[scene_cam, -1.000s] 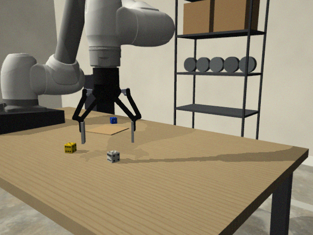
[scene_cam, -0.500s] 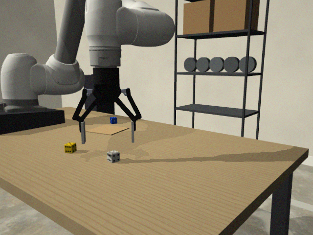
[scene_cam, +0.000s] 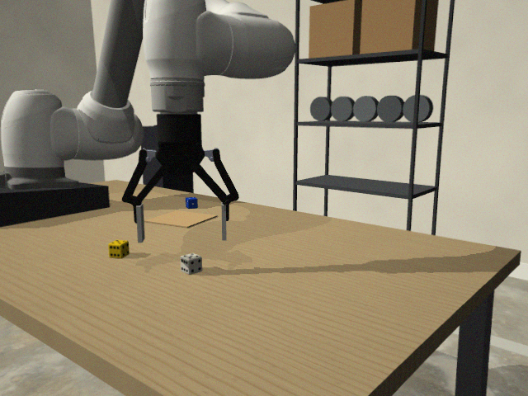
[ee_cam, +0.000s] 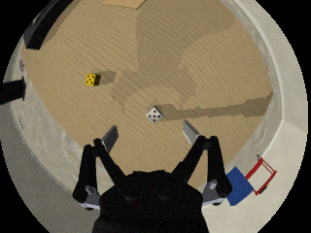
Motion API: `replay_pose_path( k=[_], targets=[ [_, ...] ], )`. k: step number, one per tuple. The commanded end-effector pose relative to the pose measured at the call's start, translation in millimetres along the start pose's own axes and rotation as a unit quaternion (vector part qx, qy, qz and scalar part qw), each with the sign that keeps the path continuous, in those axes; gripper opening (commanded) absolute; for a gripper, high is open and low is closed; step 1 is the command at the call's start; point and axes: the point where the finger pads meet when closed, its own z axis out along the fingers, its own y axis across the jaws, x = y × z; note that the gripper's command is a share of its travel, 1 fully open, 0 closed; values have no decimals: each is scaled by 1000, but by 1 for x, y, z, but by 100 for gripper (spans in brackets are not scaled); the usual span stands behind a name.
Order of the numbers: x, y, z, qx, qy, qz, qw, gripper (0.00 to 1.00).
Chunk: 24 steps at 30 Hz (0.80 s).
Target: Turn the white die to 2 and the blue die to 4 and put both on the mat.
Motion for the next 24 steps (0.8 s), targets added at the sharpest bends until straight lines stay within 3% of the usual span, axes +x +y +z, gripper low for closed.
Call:
replay_pose_path(
  k=[1,24],
  targets=[
    [2,3,1,0,2,1,1000,100],
    [9,3,1,0,2,1,1000,100]
  ],
)
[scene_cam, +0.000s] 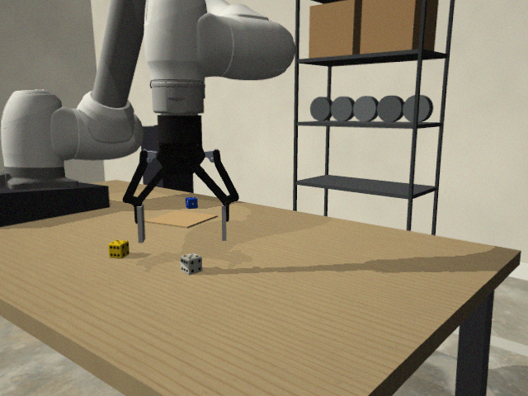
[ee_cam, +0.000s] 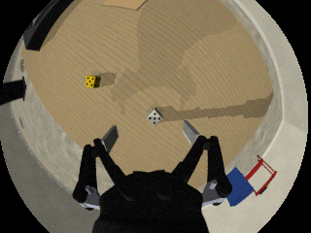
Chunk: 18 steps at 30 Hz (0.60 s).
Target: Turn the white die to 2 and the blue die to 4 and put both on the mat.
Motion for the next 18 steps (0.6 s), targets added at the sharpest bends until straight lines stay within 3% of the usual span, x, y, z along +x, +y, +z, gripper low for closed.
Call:
replay_pose_path(
  k=[1,18],
  targets=[
    [6,2,-1,-2,0,1,1000,100],
    [67,-1,-1,-2,0,1,1000,100]
  ],
)
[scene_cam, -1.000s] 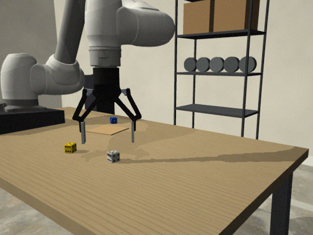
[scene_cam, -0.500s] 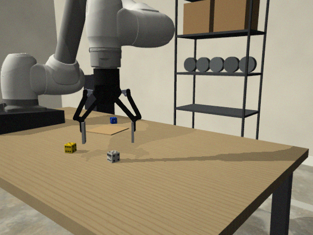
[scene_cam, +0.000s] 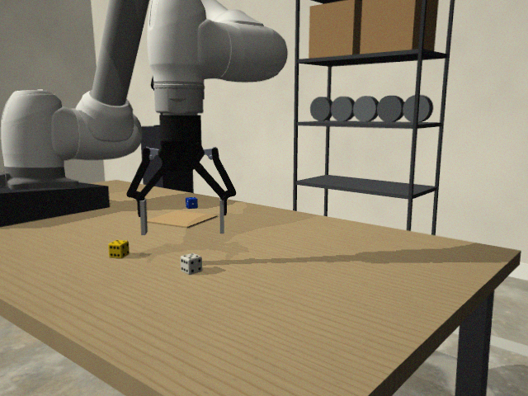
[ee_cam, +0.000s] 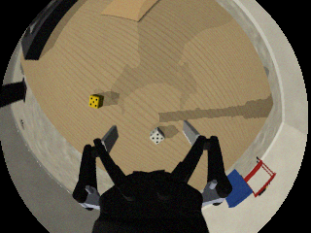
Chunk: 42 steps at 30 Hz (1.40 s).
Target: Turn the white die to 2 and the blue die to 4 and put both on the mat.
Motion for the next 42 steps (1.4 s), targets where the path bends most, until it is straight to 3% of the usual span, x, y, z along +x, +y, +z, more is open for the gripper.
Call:
replay_pose_path(
  k=[1,14,16,31,33,42],
  targets=[
    [21,2,-1,-3,0,3,1000,100],
    [142,-5,-1,-3,0,3,1000,100],
    [142,-5,-1,-3,0,3,1000,100],
    [297,-14,-1,-3,0,3,1000,100],
    [297,-14,-1,-3,0,3,1000,100],
    [370,-18,-1,-3,0,3,1000,100]
  ],
)
